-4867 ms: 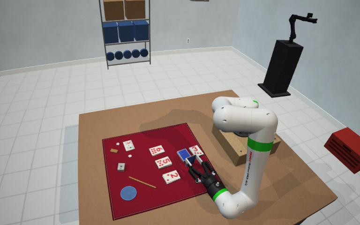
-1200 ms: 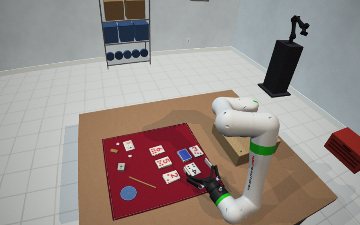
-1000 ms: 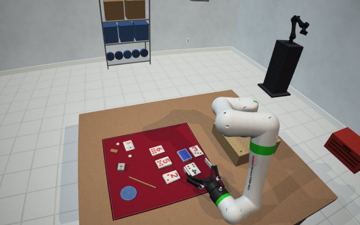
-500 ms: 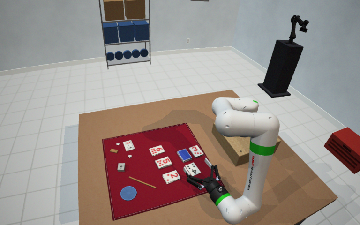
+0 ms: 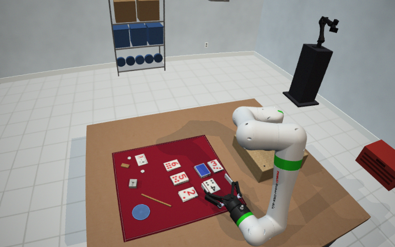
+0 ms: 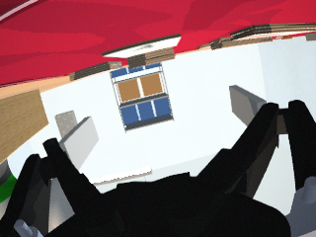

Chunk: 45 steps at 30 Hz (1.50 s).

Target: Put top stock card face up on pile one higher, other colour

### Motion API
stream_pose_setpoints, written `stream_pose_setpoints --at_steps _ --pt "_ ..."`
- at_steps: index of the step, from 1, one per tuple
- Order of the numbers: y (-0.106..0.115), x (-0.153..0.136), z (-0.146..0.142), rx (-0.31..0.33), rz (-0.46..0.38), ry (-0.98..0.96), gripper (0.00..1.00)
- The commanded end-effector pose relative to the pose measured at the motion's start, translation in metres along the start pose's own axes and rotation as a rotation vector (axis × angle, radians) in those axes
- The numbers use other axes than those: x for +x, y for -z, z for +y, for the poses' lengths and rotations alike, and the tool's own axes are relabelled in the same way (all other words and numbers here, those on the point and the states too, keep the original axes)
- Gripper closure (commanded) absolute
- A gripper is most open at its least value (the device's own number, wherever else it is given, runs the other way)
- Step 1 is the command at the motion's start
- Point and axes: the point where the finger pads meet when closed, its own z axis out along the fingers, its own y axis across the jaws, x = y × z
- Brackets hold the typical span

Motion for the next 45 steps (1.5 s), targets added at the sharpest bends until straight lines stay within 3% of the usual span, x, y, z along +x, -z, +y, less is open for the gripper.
stream_pose_setpoints --at_steps 1,21,36,45 --pt "0.0 0.0 0.0 0.0 0.0 0.0 0.0" --pt "0.001 -0.015 0.0 0.0 0.0 0.0 0.0" --pt "0.004 -0.077 0.0 0.0 0.0 0.0 0.0" --pt "0.005 -0.09 0.0 0.0 0.0 0.0 0.0"
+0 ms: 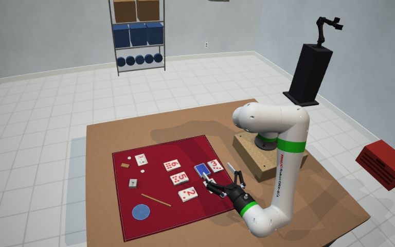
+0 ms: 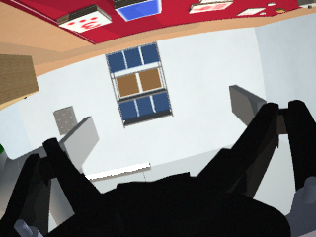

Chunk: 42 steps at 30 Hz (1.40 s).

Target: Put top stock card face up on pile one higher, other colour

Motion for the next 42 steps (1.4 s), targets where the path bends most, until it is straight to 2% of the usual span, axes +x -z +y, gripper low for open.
stream_pose_setpoints --at_steps 1,10,14,19,25,27,33,42 --pt "0.0 -0.0021 0.0 0.0 0.0 0.0 0.0" --pt "-0.0001 -0.0022 0.0 0.0 0.007 0.0 0.0" --pt "-0.0003 -0.0023 0.0 0.001 0.039 0.0 0.0" --pt "0.0 -0.0022 0.0 0.0 0.126 0.0 0.0" --pt "-0.0003 -0.0022 0.0 0.001 0.3 0.0 0.0" --pt "-0.0003 -0.0022 0.0 0.001 0.3 0.0 0.0" --pt "-0.0002 -0.0021 -0.0001 0.001 0.534 0.0 0.0" --pt "-0.0003 -0.0019 -0.0002 0.002 0.944 0.001 0.0"
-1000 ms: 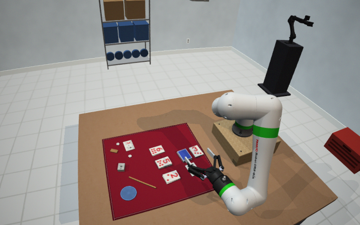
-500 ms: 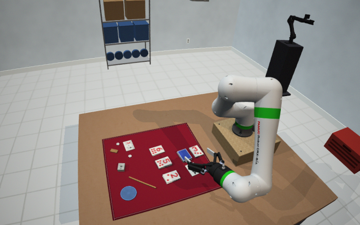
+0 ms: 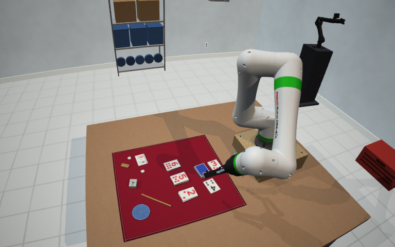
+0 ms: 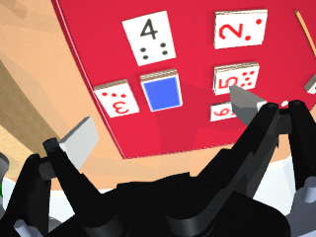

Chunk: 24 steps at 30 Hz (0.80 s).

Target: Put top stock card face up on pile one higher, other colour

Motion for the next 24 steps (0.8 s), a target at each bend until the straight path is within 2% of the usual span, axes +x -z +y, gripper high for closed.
stream_pose_setpoints --at_steps 1,2,9,13,17,24 --pt "0.0006 0.0 0.0001 -0.002 0.083 -0.001 0.0" --pt "0.0006 0.0 0.0001 -0.002 0.083 -0.001 0.0" --pt "0.0009 0.0001 0.0002 -0.003 0.413 -0.001 0.0" --pt "0.0009 0.0 0.0002 -0.004 0.538 -0.001 0.0" --pt "0.0004 0.0002 -0.0003 -0.001 0.609 0.0 0.0" --pt "0.0009 0.0001 0.0001 -0.003 0.651 0.0 0.0"
